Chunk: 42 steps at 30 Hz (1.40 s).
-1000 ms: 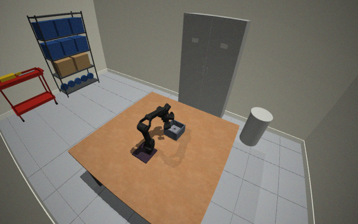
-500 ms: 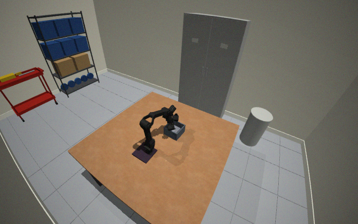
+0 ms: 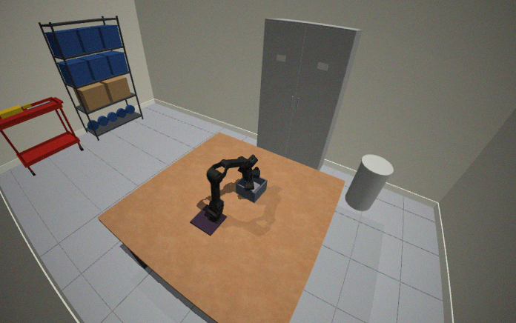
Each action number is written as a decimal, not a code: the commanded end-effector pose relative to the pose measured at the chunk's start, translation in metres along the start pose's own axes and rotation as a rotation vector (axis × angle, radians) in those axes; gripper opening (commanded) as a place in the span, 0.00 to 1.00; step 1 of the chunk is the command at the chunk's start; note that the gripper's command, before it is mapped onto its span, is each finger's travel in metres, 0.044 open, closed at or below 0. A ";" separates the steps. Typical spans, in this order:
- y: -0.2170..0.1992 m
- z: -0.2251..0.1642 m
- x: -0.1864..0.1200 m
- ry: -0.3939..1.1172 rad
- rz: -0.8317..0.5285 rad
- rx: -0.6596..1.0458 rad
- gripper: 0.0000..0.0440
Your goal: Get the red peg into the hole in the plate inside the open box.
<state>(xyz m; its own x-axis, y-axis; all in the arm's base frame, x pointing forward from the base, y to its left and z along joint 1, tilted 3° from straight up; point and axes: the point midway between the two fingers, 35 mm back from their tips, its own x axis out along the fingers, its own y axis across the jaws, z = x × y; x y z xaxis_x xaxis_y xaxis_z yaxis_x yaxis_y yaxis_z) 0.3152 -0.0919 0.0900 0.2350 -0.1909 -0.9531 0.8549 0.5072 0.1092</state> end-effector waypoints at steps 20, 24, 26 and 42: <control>0.026 0.035 0.005 0.041 -0.036 -0.134 0.25; 0.028 0.041 0.006 0.053 -0.044 -0.152 0.24; 0.029 0.044 0.008 0.059 -0.049 -0.160 0.24; 0.025 0.065 0.021 0.117 -0.088 -0.199 0.22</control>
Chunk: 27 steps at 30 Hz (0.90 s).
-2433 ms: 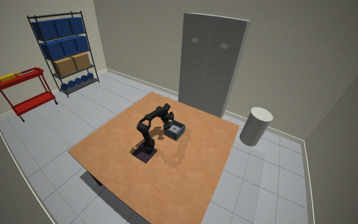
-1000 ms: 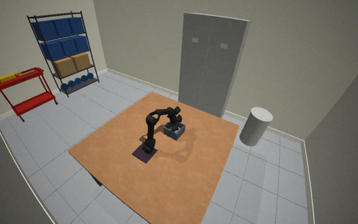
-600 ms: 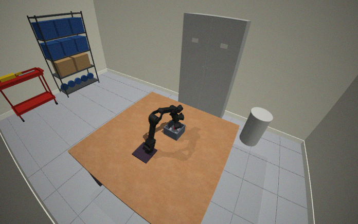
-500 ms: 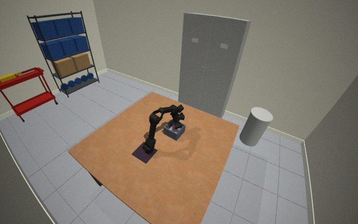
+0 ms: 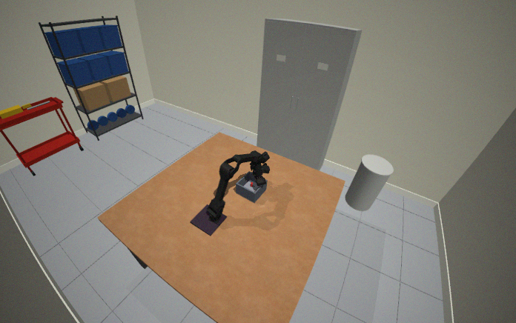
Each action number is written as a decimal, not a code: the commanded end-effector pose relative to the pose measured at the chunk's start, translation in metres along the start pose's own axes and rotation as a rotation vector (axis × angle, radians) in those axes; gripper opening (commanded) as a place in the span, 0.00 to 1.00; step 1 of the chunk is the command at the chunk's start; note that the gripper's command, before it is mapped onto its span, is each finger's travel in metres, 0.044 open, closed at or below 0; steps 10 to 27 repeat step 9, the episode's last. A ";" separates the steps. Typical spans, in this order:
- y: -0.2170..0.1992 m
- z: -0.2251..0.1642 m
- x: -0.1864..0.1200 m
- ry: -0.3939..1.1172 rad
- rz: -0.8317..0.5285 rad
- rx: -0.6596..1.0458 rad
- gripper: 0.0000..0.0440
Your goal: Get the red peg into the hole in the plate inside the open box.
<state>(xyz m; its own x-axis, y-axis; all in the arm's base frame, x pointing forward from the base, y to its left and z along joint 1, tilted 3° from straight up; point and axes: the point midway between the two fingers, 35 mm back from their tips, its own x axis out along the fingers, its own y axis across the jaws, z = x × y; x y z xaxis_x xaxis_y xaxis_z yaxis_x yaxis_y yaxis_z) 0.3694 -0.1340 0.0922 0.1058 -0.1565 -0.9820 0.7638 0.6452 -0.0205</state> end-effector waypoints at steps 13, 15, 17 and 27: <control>-0.010 0.016 0.006 0.030 -0.007 -0.011 0.22; -0.010 0.016 0.006 0.030 -0.007 -0.011 0.22; -0.010 0.016 0.006 0.030 -0.007 -0.011 0.22; -0.010 0.016 0.006 0.030 -0.007 -0.011 0.22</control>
